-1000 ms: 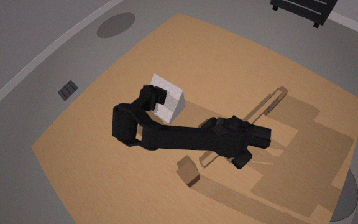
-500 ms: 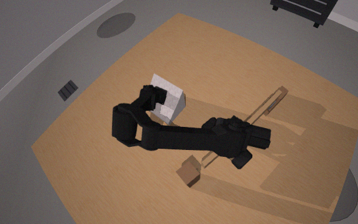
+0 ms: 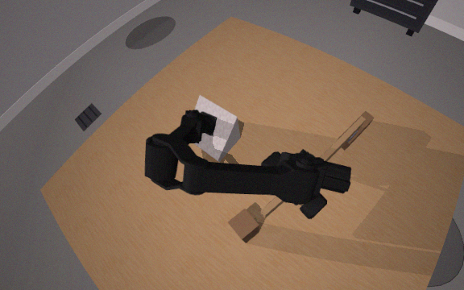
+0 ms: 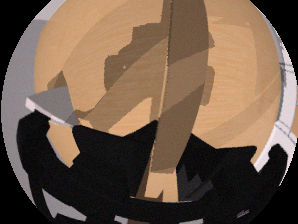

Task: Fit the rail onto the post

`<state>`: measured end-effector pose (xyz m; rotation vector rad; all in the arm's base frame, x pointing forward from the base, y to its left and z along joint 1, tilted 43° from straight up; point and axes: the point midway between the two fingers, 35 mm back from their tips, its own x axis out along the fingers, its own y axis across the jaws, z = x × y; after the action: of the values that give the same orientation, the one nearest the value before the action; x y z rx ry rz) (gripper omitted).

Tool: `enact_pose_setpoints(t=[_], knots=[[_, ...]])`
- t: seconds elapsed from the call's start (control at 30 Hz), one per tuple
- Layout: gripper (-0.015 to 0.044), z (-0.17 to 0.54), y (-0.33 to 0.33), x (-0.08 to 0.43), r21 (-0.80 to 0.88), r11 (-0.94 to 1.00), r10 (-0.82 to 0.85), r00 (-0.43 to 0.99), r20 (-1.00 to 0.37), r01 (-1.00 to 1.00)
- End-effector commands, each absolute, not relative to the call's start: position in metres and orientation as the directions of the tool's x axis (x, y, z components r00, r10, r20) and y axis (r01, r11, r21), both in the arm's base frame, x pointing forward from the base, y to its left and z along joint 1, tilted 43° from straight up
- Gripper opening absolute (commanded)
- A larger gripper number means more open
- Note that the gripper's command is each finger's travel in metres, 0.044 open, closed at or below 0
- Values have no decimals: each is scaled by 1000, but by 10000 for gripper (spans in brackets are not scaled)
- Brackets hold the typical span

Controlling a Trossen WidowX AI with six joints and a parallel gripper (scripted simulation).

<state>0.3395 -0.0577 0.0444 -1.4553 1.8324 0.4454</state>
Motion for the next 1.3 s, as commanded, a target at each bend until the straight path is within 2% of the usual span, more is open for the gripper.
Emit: enact_pose_setpoints(t=[0.0, 1.27], knots=[[0, 45, -55, 340, -176, 293, -677, -74, -732, -940], [0, 45, -54, 341, -176, 293, -677, -74, -732, -940]])
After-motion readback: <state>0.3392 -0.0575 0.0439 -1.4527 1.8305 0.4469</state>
